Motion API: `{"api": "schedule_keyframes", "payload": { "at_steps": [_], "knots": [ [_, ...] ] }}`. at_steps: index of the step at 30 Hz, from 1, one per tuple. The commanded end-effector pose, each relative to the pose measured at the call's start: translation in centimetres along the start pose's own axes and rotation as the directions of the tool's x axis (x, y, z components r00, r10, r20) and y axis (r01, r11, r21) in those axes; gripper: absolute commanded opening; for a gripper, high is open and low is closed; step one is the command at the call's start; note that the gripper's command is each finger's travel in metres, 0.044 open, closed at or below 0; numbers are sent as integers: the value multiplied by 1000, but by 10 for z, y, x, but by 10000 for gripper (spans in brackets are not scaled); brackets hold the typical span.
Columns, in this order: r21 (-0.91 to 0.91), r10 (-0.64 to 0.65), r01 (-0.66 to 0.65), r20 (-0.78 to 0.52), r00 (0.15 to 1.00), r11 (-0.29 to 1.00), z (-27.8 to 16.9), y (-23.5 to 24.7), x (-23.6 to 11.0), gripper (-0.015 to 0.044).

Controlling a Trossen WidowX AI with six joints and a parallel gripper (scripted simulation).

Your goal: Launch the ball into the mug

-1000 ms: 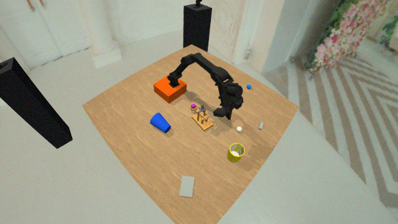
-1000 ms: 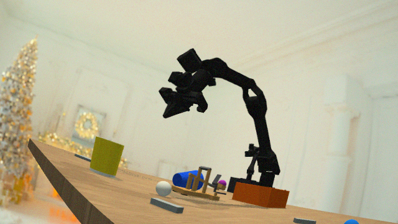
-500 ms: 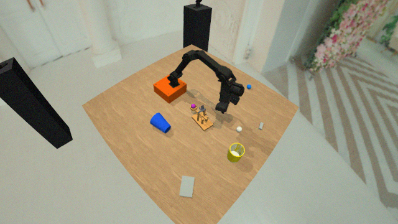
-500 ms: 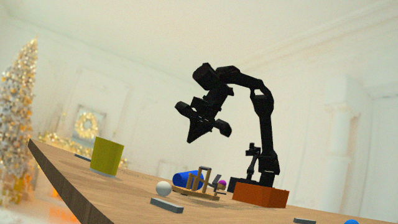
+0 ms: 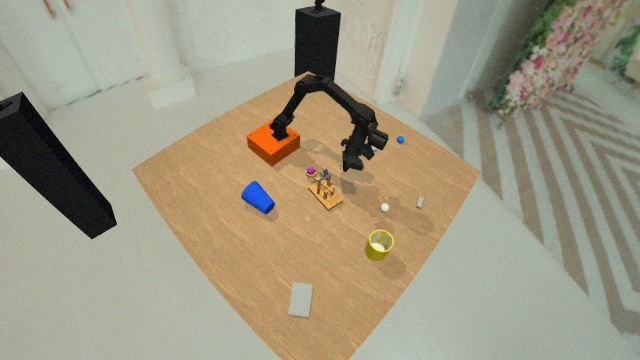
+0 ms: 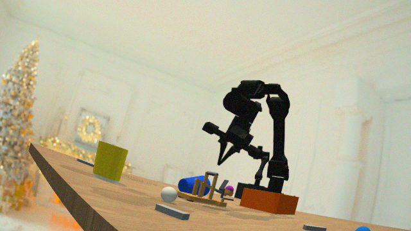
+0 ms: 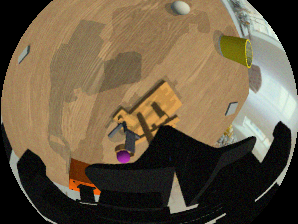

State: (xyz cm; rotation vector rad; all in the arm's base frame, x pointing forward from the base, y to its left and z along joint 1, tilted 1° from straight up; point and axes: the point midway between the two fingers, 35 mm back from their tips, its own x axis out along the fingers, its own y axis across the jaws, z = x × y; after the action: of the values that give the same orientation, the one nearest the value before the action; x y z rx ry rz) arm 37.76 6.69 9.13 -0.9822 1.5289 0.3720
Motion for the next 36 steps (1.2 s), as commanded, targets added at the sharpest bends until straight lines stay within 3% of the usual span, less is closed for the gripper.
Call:
{"api": "schedule_keyframes", "payload": {
  "at_steps": [1,20,36],
  "knots": [
    [-113,-18,9,-72,997,994,-12,18,2,0],
    [-602,-186,-71,-355,916,796,-73,84,6,0],
    [-616,-195,-77,-362,912,784,-71,88,19,0]
  ]
}}
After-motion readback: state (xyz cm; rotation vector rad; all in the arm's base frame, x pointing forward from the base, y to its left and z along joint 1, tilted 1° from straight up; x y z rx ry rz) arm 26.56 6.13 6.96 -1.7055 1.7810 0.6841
